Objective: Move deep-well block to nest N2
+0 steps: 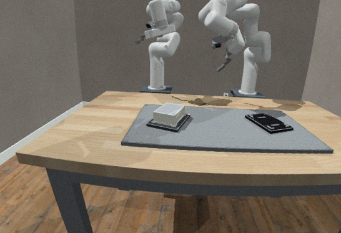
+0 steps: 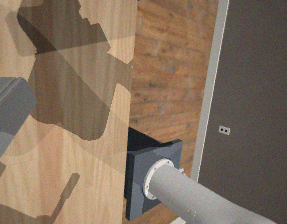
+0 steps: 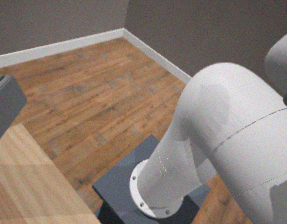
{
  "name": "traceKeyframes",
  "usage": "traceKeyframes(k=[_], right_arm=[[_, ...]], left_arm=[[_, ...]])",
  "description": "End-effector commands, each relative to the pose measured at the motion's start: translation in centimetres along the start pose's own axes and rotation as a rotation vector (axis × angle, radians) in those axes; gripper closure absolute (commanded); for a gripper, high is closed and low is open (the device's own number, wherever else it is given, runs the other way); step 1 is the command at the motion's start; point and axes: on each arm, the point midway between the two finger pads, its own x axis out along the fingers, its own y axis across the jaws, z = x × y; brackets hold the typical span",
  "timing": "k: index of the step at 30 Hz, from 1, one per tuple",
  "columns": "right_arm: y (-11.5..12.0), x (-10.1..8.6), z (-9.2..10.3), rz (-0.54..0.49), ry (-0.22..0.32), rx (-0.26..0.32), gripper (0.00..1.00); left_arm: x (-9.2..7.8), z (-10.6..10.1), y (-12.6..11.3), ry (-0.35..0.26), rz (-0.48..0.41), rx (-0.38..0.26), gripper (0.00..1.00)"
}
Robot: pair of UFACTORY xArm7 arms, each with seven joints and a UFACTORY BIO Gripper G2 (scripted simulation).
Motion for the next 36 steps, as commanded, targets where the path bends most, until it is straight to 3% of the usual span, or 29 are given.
traceKeyframes(k=[1, 18, 25, 36], right_arm=[[0.0, -0.1, 0.1, 0.001, 0.003, 0.002, 0.0], [0.0, -0.1, 0.1, 0.001, 0.003, 0.002, 0.0], [0.0, -0.1, 0.1, 0.001, 0.003, 0.002, 0.0], [0.0, -0.1, 0.1, 0.001, 0.003, 0.002, 0.0]], left_arm=[[-0.1, 0.1, -0.1, -0.002, 0.002, 0.003, 0.0], [-0.1, 0.1, -0.1, -0.002, 0.002, 0.003, 0.0], [-2.7, 1.3, -2.7, -0.004, 0.002, 0.003, 0.0], [-2.8, 1.3, -2.7, -0.005, 0.004, 0.001, 0.0]])
